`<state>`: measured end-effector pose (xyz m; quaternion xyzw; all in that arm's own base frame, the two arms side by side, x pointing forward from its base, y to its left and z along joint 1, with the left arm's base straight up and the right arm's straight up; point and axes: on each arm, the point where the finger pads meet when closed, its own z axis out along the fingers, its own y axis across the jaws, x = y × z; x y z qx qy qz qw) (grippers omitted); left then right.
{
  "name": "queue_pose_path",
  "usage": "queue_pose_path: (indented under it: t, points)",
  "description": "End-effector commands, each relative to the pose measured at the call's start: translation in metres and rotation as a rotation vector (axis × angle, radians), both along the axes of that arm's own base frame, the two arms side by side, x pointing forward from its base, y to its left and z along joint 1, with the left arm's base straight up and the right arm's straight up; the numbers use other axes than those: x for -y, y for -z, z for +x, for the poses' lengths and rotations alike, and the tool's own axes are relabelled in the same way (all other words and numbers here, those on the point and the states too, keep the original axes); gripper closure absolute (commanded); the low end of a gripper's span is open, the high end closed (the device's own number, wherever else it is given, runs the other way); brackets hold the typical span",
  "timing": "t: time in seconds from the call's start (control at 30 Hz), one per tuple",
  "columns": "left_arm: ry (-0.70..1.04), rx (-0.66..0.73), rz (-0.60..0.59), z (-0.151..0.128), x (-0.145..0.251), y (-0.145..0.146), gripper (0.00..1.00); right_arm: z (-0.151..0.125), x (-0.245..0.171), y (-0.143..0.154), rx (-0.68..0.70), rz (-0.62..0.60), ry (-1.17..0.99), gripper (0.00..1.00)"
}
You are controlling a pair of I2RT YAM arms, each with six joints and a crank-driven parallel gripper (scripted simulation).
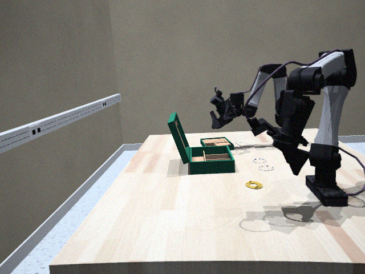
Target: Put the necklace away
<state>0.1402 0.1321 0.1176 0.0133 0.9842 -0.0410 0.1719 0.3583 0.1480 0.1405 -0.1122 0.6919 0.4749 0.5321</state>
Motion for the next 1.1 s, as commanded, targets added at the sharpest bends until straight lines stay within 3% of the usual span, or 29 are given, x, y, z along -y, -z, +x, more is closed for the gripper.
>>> queue_pose_path:
  t: [0.0, 0.23, 0.4, 0.47, 0.6, 0.8, 0.93, 1.03, 1.07]
  points:
    - [0.211, 0.145, -0.03, 0.021, 0.028, 0.001, 0.0, 0.008, -0.021, -0.014, 0.09, -0.068, 0.054, 0.0]
    - [0.564, 0.317, -0.096, 0.043, 0.096, 0.017, 0.0, -0.026, -0.106, -0.03, 0.221, -0.142, -0.029, 0.0]
    - [0.812, 0.43, -0.152, 0.058, 0.142, 0.029, 0.0, -0.069, -0.161, -0.041, 0.325, -0.198, -0.083, 0.0]
    - [0.812, 0.43, -0.152, 0.058, 0.142, 0.029, 0.0, -0.069, -0.161, -0.041, 0.325, -0.198, -0.083, 0.0]
    - [0.958, 0.475, -0.198, 0.063, 0.172, 0.039, 0.0, -0.11, -0.195, -0.05, 0.397, -0.221, -0.136, 0.0]
    - [1.05, 0.443, -0.191, 0.065, 0.191, 0.053, 0.0, -0.161, -0.224, -0.061, 0.473, -0.233, -0.202, 0.0]
    - [1.057, 0.344, -0.133, 0.065, 0.197, 0.066, 0.0, -0.2, -0.234, -0.042, 0.474, -0.263, -0.29, 0.0]
    - [1.051, 0.32, -0.108, 0.066, 0.197, 0.067, 0.0, -0.206, -0.236, -0.036, 0.469, -0.273, -0.309, 0.0]
    - [1.043, 0.297, -0.08, 0.068, 0.197, 0.067, 0.12, -0.21, -0.238, -0.034, 0.467, -0.276, -0.323, 0.0]
